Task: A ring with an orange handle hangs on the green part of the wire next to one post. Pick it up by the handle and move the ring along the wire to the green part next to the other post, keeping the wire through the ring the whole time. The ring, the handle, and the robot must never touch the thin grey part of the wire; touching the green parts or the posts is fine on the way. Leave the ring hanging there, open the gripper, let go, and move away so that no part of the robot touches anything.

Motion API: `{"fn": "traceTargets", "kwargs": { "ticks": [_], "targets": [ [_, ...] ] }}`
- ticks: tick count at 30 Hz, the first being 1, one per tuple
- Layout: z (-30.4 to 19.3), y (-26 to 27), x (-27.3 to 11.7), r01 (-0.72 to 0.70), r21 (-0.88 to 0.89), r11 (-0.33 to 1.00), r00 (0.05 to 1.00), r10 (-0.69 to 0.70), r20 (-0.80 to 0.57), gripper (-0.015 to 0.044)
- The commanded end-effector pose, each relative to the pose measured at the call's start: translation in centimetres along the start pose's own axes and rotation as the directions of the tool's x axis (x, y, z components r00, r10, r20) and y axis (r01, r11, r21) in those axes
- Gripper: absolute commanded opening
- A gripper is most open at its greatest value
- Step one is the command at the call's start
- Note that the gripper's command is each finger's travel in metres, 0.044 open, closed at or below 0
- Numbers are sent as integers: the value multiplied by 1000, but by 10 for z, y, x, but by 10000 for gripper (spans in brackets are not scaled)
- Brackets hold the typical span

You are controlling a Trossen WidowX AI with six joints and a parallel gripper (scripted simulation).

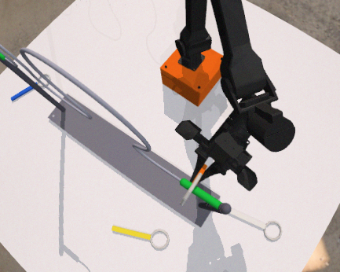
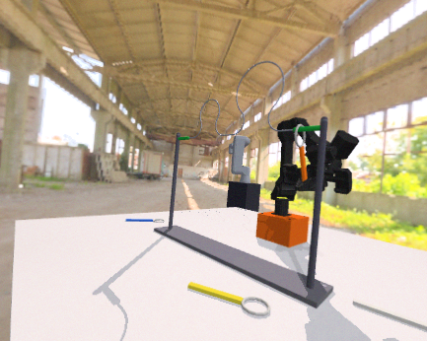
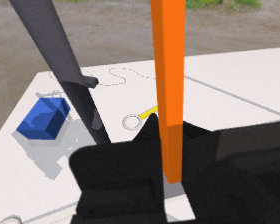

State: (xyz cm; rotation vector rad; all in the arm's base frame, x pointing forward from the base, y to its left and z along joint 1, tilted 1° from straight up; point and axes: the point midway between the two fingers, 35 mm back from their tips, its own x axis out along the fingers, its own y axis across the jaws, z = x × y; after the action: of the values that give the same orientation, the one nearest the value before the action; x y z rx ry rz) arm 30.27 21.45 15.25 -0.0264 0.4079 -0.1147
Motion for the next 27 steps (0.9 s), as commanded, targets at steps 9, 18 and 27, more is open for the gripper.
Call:
{"fn": "traceTargets", "kwargs": {
  "ticks": [9, 18, 27],
  "targets": [
    [0, 0, 0, 0, 0, 1000, 1000, 0, 0, -71],
    [0, 0, -2, 0, 0, 1000, 1000, 0, -1, 160],
    [-2, 1, -38, 5, 2, 1000, 1000, -5, -6, 160]
  ]
}}
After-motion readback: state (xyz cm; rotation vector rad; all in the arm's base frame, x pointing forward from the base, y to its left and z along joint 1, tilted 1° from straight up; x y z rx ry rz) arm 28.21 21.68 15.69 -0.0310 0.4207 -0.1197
